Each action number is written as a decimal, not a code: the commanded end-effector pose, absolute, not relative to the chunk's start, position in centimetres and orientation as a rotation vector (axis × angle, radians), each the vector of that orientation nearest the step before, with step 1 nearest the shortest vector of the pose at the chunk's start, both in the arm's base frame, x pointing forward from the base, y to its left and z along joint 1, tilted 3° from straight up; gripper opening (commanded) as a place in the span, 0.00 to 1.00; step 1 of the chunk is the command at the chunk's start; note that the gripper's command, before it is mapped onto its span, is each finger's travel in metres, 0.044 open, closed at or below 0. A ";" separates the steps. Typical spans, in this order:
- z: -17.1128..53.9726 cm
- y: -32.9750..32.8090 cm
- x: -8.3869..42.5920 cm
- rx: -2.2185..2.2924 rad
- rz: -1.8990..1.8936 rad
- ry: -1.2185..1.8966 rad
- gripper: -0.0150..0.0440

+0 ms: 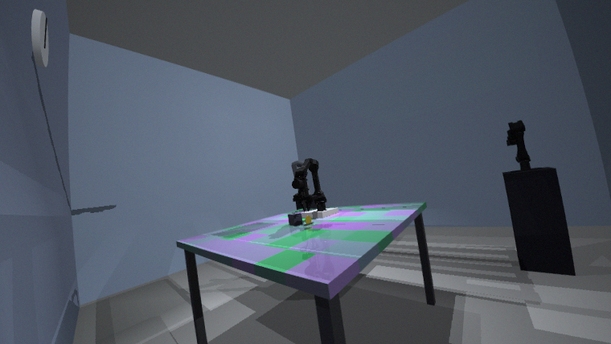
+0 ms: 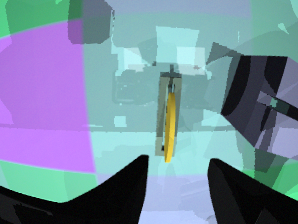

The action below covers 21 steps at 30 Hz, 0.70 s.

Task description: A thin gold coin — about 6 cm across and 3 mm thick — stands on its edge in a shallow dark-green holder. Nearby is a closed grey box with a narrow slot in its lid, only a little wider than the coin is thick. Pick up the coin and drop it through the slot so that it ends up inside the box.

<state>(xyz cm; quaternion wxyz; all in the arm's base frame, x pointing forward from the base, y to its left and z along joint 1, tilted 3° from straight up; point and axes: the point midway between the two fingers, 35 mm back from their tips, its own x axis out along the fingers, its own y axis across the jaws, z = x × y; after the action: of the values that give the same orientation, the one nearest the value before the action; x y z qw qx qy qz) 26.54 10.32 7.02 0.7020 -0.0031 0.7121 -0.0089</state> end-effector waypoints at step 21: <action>2.9 10.5 26.5 -0.008 -0.012 1.588 0.53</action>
<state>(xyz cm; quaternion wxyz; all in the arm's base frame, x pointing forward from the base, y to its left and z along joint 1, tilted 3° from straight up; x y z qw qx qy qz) 26.67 10.46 3.51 0.7034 -0.0034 0.7108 -0.0074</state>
